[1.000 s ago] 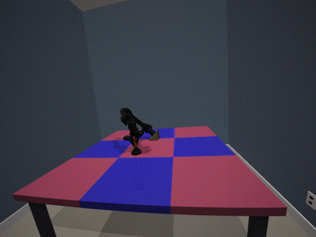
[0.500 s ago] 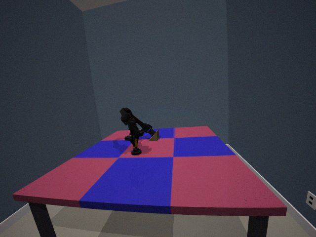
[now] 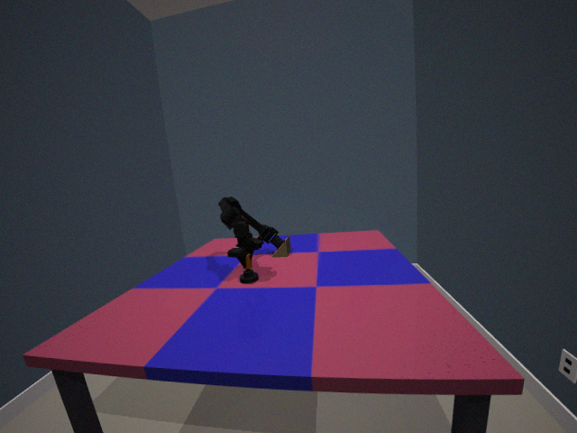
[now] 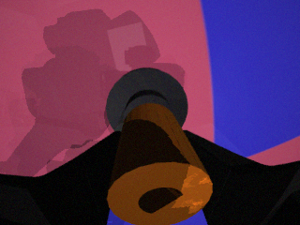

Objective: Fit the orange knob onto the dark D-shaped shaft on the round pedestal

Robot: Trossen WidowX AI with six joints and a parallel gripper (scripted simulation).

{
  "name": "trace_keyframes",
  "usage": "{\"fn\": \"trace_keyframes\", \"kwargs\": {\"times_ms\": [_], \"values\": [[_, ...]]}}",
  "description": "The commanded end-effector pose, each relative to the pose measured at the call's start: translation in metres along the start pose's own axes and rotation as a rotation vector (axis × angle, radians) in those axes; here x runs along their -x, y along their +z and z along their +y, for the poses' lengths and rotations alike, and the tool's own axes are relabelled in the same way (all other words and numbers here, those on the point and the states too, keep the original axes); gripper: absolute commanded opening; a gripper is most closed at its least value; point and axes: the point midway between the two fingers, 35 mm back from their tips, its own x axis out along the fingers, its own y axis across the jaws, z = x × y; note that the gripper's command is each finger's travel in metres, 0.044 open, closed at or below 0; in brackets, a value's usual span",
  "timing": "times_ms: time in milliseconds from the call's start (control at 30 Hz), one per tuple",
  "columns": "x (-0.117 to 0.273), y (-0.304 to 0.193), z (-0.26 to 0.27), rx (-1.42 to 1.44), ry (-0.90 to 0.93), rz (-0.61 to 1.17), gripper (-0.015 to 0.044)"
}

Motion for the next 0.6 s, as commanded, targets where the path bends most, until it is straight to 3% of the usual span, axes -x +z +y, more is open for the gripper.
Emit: {"fn": "trace_keyframes", "kwargs": {"times_ms": [0, 267, 567], "values": [[-0.0002, -0.0007, -0.0008, 0.004, -0.004, 0.003, 0.0000], [0.0043, -0.0001, -0.0009, 0.013, -0.004, 0.003, 0.0000], [0.0036, 0.0017, -0.0010, 0.213, -0.003, 0.003, 0.0000]]}}
